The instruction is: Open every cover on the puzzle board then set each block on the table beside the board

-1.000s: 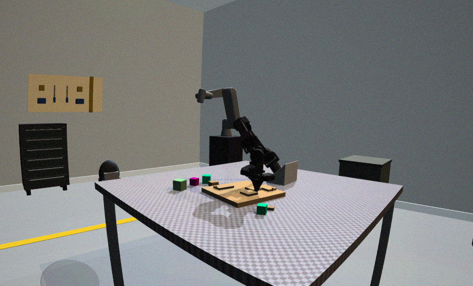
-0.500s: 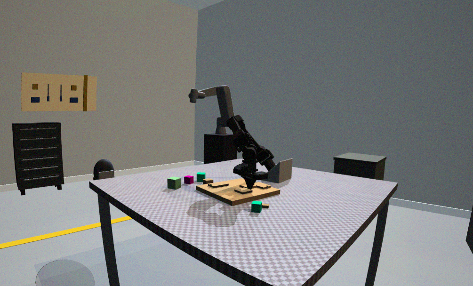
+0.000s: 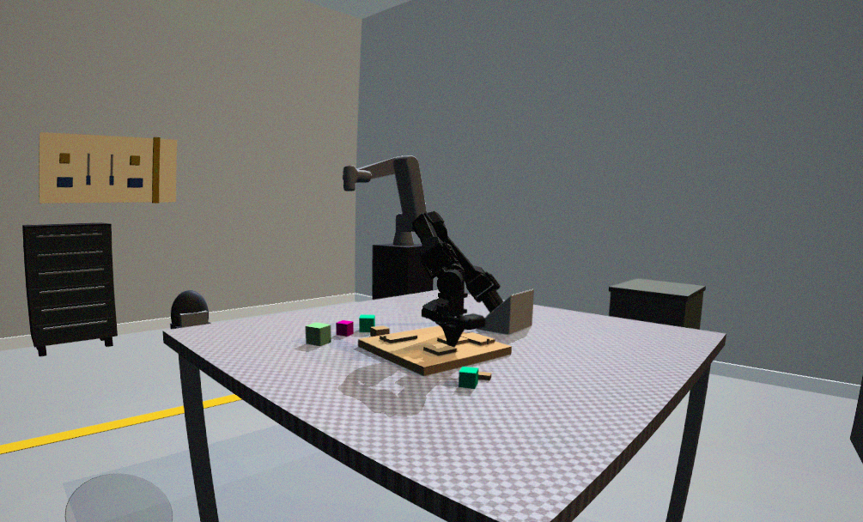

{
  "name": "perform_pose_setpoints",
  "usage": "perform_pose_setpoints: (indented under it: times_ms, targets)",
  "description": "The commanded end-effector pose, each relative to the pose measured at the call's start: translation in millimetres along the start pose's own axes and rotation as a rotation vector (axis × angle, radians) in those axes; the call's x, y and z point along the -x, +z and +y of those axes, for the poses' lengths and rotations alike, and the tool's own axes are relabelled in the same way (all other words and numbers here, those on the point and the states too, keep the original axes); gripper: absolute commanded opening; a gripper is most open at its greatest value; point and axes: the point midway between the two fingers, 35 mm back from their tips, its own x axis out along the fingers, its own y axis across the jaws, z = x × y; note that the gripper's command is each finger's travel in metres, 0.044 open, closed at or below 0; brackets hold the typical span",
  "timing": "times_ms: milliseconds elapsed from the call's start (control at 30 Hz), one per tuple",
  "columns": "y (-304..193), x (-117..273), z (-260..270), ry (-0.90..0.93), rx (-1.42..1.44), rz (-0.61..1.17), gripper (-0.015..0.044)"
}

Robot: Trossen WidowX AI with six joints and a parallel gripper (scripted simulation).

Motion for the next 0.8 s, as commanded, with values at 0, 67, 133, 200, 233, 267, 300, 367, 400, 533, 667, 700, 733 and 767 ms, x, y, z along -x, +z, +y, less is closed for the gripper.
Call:
perform_pose_setpoints:
  times_ms: [0,67,133,200,233,267,300,367,400,533,667,700,733,767]
  targets:
    - [9,3,1,0.004,-0.001,-0.012,0.0000]
    - [11,3,1,0.004,-0.001,-0.012,0.0000]
    - [13,3,1,0.004,-0.001,-0.012,0.0000]
    - [15,3,1,0.004,-0.001,-0.012,0.0000]
    - [16,3,1,0.004,-0.002,-0.012,0.0000]
    - [17,3,1,0.004,-0.002,-0.012,0.0000]
    - [18,3,1,0.004,-0.002,-0.012,0.0000]
    - [20,3,1,0.004,-0.002,-0.012,0.0000]
    - [21,3,1,0.004,-0.002,-0.012,0.0000]
    - [25,3,1,0.004,-0.002,-0.013,0.0000]
    - [29,3,1,0.003,-0.002,-0.013,0.0000]
    - [30,3,1,0.003,-0.002,-0.013,0.0000]
    - [31,3,0,0.003,-0.002,-0.013,0.0000]
    - [32,3,0,0.003,-0.002,-0.013,0.0000]
